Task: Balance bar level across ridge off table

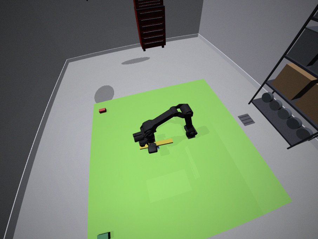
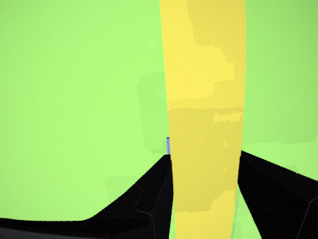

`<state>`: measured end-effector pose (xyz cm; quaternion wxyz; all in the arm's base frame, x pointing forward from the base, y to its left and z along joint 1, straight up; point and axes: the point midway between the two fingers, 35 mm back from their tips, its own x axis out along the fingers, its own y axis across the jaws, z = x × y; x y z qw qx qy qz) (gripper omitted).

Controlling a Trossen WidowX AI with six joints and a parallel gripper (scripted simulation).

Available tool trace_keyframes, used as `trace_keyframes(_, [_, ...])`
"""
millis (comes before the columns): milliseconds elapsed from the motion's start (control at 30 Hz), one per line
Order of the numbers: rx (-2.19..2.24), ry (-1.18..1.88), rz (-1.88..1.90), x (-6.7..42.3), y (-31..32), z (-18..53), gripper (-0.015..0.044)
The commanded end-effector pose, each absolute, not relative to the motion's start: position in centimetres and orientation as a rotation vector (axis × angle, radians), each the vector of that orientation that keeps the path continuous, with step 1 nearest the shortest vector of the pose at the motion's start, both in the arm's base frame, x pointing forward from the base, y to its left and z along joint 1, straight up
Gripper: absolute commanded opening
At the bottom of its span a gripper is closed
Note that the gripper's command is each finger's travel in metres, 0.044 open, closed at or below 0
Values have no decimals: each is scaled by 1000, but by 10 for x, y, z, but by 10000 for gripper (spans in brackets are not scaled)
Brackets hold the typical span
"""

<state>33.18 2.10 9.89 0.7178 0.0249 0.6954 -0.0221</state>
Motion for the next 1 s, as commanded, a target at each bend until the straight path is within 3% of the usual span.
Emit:
trace_keyframes(0, [55,1539,-49,332,21,99,0])
trace_keyframes(500, [55,1539,-49,332,21,99,0])
trace_keyframes(700, [55,1539,-49,332,21,99,157])
trace_keyframes(967, [55,1539,-49,332,21,99,167])
